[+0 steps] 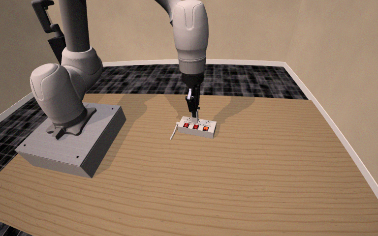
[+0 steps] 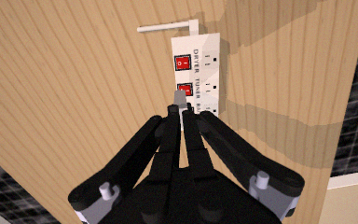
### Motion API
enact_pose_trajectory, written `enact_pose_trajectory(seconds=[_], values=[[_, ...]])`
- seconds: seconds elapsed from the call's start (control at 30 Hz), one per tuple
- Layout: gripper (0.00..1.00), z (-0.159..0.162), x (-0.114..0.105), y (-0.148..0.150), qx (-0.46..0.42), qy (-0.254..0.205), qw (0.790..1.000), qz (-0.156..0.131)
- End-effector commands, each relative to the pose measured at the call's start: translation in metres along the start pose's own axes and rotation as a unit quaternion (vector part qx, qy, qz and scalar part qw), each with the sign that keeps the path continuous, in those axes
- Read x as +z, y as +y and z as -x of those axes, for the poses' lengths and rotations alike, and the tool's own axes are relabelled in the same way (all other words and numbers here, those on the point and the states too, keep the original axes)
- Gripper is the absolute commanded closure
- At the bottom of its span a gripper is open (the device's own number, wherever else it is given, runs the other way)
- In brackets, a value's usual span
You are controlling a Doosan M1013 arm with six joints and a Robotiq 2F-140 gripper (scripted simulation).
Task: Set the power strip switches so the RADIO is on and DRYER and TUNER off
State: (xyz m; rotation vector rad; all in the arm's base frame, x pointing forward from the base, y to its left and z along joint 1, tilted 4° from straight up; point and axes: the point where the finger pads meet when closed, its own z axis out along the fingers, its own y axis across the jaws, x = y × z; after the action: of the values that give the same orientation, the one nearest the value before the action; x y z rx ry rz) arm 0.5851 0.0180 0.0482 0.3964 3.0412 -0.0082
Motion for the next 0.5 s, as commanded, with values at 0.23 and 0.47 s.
enact_pose_trajectory(seconds=[0.23,0.47], values=[[0.0,0.0,-0.002,0.0,0.0,0.0,1.0,0.0],[0.0,0.0,-0.021,0.0,0.0,0.0,1.0,0.0]])
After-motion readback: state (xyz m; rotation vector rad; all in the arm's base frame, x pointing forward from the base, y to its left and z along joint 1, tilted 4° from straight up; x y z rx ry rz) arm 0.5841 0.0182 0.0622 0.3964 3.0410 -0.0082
